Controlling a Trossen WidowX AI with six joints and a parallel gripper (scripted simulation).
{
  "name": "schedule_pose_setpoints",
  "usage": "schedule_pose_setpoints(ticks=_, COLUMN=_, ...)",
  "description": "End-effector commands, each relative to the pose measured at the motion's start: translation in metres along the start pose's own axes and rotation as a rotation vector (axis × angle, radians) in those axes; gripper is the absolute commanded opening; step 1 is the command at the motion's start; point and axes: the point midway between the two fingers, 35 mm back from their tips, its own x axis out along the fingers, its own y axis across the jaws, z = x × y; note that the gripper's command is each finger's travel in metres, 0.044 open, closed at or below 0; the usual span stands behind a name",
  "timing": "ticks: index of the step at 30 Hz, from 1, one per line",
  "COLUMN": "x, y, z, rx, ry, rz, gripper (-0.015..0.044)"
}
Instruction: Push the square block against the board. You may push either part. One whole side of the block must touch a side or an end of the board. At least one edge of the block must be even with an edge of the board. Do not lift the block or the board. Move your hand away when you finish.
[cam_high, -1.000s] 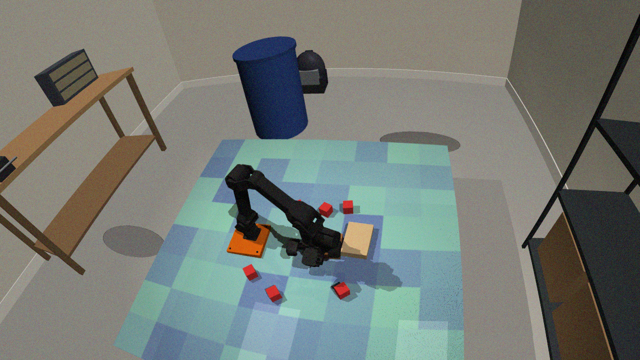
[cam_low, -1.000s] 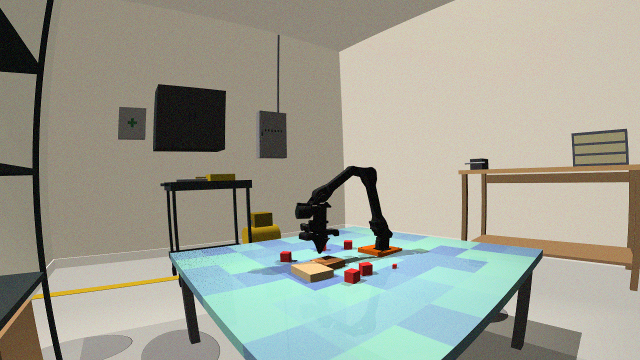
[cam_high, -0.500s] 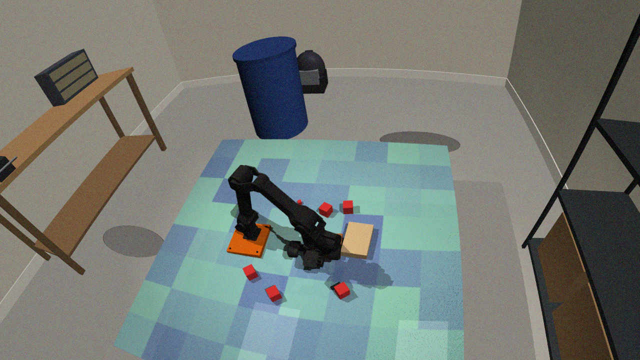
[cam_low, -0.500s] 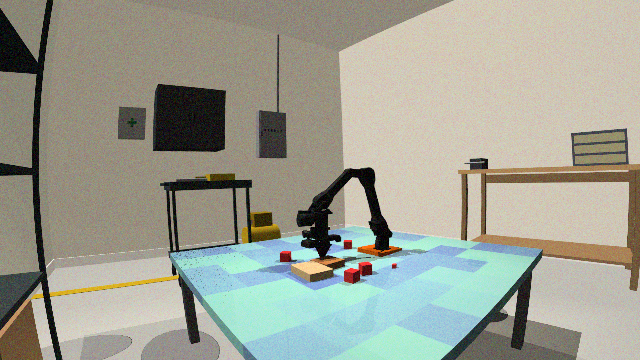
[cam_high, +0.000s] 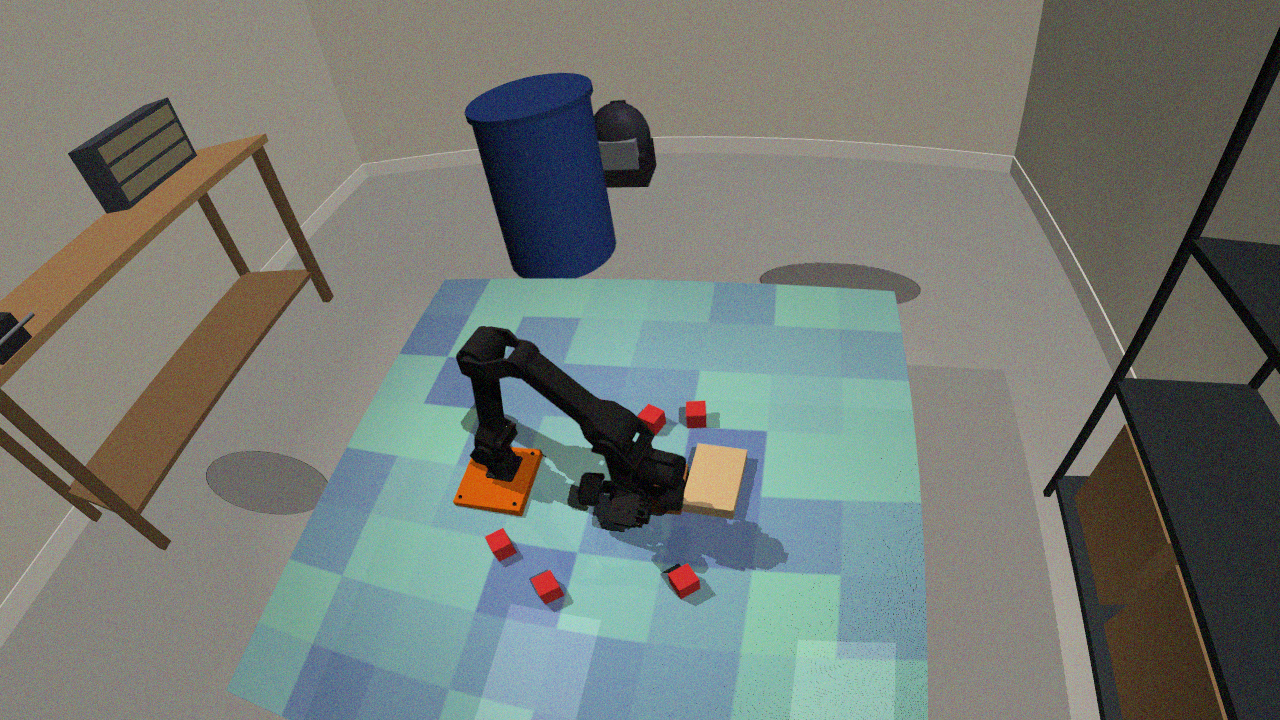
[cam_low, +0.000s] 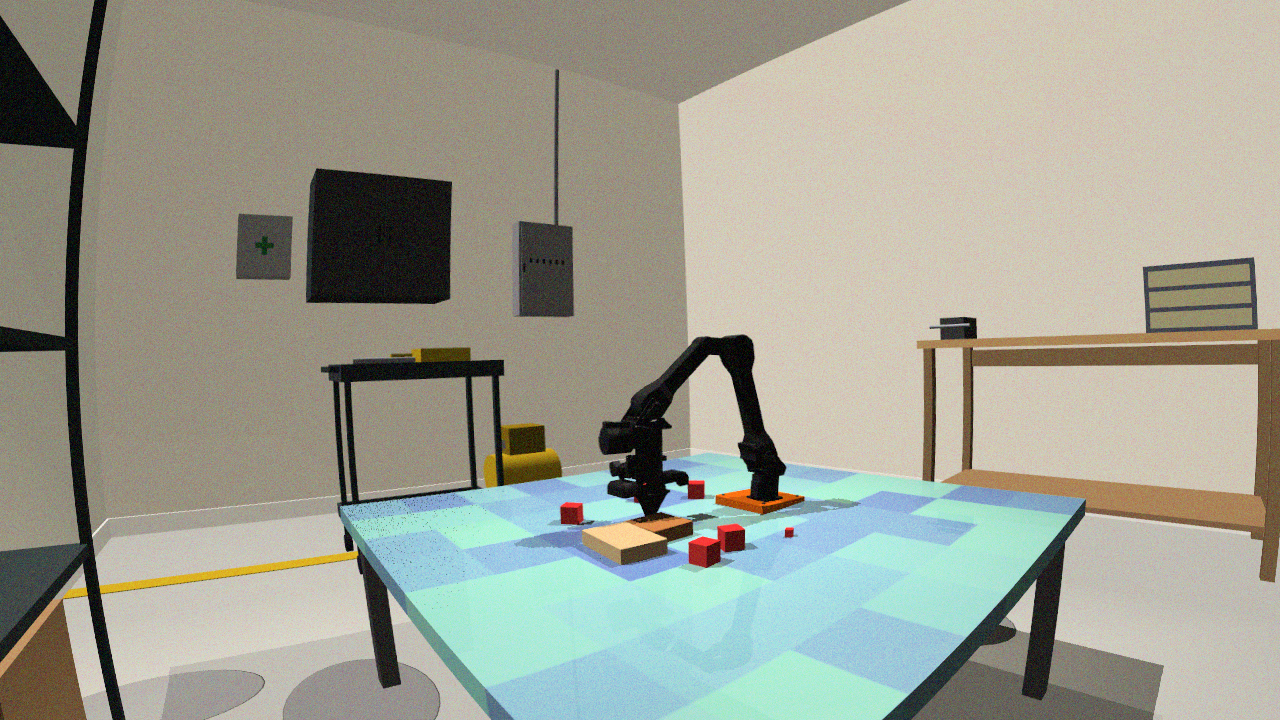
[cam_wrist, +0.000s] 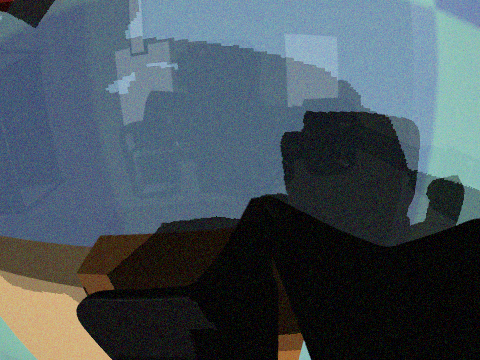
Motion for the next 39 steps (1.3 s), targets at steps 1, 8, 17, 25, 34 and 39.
schedule_pose_setpoints(ticks=1, x=0.002, y=-0.001, z=-0.009, rx=0.001, ry=0.008, rz=-0.005, gripper=0.0)
schedule_pose_setpoints(ticks=8, x=0.002, y=0.0, z=-0.019, rx=0.001, ry=0.009, rz=-0.005, gripper=0.0)
schedule_pose_setpoints(ticks=17, x=0.002, y=0.001, z=-0.03, rx=0.001, ry=0.01, rz=-0.005, gripper=0.0)
schedule_pose_setpoints(ticks=25, x=0.002, y=0.002, z=-0.02, rx=0.001, ry=0.009, rz=-0.005, gripper=0.0)
schedule_pose_setpoints(ticks=34, x=0.002, y=0.003, z=-0.005, rx=0.001, ry=0.008, rz=-0.005, gripper=0.0)
schedule_pose_setpoints(ticks=39, x=0.002, y=0.003, z=0.003, rx=0.001, ry=0.007, rz=-0.005, gripper=0.0)
